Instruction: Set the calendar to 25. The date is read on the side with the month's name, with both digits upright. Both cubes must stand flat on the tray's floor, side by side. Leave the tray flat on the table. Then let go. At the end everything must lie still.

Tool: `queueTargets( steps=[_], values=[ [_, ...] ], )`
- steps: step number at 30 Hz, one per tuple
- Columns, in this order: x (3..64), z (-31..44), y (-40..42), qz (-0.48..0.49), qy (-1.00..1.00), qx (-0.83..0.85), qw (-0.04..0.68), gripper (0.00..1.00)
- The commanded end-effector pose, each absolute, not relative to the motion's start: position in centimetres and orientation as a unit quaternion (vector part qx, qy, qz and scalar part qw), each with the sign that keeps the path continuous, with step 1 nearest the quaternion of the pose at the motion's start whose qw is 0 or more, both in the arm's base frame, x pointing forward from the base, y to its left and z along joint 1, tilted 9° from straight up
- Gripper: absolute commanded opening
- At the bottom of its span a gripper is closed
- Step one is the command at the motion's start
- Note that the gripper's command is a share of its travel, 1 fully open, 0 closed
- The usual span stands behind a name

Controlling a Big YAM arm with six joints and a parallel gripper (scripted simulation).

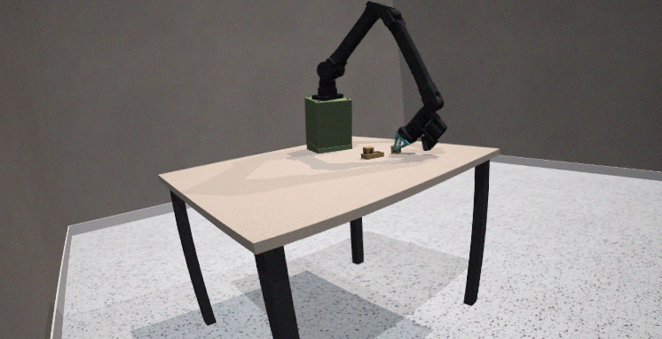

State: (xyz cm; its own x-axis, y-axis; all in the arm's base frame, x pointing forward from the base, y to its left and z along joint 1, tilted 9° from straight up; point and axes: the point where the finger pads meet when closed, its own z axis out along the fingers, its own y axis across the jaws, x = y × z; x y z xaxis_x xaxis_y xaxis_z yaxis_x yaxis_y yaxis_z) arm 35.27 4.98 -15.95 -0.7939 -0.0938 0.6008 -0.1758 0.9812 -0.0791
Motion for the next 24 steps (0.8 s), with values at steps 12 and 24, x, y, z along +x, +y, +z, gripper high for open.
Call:
queueTargets(
  steps=[12, 24],
  values=[
    [36.02, -16.44, 4.61, 0.063, -0.947, 0.071, 0.308, 0.66],
    [36.05, -16.44, 4.62, 0.063, -0.947, 0.071, 0.307, 0.66]
  ],
)
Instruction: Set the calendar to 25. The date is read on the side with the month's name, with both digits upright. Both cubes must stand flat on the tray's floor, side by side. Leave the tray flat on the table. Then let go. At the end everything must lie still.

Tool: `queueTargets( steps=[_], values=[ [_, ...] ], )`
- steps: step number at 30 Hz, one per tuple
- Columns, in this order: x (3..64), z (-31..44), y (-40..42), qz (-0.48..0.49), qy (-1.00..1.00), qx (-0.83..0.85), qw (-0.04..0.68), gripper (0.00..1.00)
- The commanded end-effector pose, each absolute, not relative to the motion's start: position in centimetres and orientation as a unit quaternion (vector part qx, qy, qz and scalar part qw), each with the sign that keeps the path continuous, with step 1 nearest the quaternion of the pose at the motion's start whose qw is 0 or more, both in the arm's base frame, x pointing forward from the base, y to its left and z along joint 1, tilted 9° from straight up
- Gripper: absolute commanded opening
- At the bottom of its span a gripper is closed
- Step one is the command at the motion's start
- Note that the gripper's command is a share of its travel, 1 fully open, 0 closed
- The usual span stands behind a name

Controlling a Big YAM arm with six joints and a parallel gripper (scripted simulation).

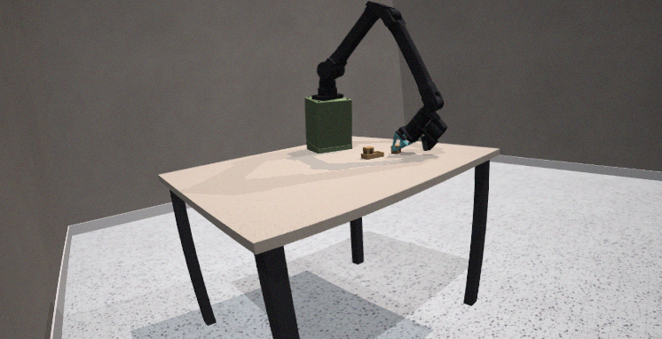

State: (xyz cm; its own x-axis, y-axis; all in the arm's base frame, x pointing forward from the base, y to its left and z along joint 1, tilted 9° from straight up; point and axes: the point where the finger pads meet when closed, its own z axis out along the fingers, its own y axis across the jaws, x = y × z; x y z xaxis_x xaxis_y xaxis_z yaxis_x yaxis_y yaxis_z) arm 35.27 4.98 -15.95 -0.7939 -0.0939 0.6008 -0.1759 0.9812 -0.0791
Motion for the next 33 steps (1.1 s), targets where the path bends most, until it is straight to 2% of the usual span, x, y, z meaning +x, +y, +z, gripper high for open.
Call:
queueTargets(
  steps=[1, 8, 33],
  values=[
    [36.1, -16.4, 4.6, 0.063, -0.947, 0.071, 0.307, 0.66],
    [35.8, -16.3, 4.6, 0.064, -0.946, 0.071, 0.311, 0.66],
    [34.9, -8.5, 5.7, 0.067, -0.948, 0.071, 0.303, 0.66]
  ],
)
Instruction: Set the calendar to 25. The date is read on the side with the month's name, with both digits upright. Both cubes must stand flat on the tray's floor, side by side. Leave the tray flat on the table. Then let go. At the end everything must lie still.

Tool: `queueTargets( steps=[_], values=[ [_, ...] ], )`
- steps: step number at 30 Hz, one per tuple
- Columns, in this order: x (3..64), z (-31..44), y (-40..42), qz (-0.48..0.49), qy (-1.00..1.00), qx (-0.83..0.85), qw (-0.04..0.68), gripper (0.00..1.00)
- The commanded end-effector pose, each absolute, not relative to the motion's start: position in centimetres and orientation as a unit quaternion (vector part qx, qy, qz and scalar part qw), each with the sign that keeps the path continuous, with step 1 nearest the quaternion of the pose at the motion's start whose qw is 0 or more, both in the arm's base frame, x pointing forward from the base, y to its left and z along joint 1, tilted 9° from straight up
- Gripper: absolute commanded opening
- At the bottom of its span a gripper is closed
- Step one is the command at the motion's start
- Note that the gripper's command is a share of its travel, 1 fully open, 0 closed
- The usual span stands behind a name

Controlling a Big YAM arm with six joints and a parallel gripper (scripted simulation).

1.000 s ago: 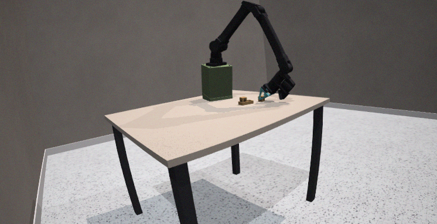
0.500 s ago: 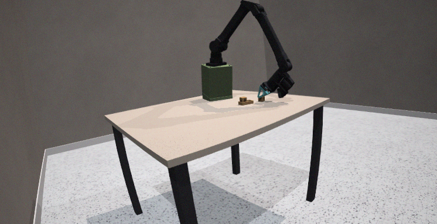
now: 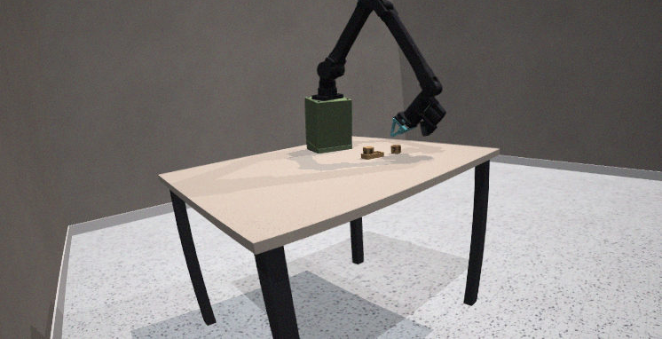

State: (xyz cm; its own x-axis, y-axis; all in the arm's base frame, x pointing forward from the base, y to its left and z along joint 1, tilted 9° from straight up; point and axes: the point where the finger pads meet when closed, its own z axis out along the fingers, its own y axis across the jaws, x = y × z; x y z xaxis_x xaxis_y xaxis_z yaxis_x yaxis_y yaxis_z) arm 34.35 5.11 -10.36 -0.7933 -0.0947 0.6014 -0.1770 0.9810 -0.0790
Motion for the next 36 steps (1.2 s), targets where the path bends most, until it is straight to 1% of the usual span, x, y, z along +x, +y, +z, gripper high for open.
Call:
queueTargets(
  steps=[1, 6, 7, 12, 21, 23, 27, 29, 30, 32, 36],
  values=[
    [34.7, -8.3, 5.7, 0.067, -0.947, 0.071, 0.305, 0.66],
    [34.5, -7.9, 5.7, 0.067, -0.947, 0.072, 0.306, 0.66],
    [34.1, -9.2, 5.6, 0.069, -0.942, 0.073, 0.321, 0.66],
    [34.3, -9.0, 5.7, 0.068, -0.944, 0.073, 0.315, 0.66],
    [34.8, -8.2, 5.7, 0.057, -0.975, 0.089, 0.194, 0.66],
    [34.8, -8.2, 5.7, 0.057, -0.975, 0.089, 0.194, 0.66],
    [34.8, -8.2, 5.6, 0.054, -0.980, 0.088, 0.168, 0.66],
    [34.0, -9.4, 5.4, 0.056, -0.977, 0.087, 0.187, 0.66],
    [34.0, -9.4, 5.4, 0.056, -0.977, 0.087, 0.185, 0.66],
    [34.8, -8.2, 5.6, 0.053, -0.983, 0.090, 0.152, 0.66],
    [34.7, -8.3, 5.7, 0.049, -0.990, 0.095, 0.095, 0.66]
  ],
)
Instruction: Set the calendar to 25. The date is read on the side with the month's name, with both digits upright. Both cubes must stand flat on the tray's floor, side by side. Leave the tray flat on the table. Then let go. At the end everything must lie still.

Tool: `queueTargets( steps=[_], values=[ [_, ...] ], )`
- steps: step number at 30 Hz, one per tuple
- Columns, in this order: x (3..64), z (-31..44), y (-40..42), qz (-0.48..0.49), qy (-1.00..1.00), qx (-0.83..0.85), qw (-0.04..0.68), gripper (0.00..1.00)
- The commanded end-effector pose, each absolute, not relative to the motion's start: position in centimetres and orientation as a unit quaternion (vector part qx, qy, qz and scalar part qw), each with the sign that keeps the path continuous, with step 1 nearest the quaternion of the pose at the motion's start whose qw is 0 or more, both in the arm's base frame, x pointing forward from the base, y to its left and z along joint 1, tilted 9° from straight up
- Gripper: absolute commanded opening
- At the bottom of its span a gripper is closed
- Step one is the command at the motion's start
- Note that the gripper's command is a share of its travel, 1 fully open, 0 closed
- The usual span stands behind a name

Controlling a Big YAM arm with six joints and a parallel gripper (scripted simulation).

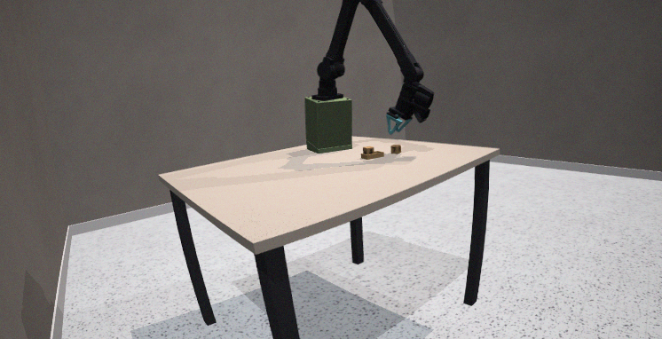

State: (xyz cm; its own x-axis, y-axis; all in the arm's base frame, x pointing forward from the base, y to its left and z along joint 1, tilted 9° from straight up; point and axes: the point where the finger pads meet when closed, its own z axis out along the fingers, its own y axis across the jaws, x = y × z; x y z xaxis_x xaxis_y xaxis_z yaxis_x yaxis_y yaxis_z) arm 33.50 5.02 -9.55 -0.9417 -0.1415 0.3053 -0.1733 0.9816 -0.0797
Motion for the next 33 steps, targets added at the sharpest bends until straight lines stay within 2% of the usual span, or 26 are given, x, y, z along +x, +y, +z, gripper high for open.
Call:
queueTargets(
  steps=[1, 7, 11, 19, 26, 27, 33],
  values=[
    [34.6, -8.2, 5.7, 0.047, -0.991, 0.095, 0.080, 0.66],
    [34.6, -8.1, 5.5, 0.044, -0.994, 0.094, 0.041, 0.66],
    [33.8, -9.3, 5.4, 0.045, -0.993, 0.094, 0.054, 0.66],
    [34.4, -8.3, 5.7, 0.034, -0.992, 0.101, -0.064, 0.66],
    [34.0, -8.6, 5.5, 0.033, -0.991, 0.100, -0.084, 0.66],
    [34.3, -8.8, 5.6, 0.033, -0.991, 0.100, -0.083, 1.00],
    [34.7, -8.7, 5.6, 0.033, -0.991, 0.098, -0.086, 1.00]
  ],
)
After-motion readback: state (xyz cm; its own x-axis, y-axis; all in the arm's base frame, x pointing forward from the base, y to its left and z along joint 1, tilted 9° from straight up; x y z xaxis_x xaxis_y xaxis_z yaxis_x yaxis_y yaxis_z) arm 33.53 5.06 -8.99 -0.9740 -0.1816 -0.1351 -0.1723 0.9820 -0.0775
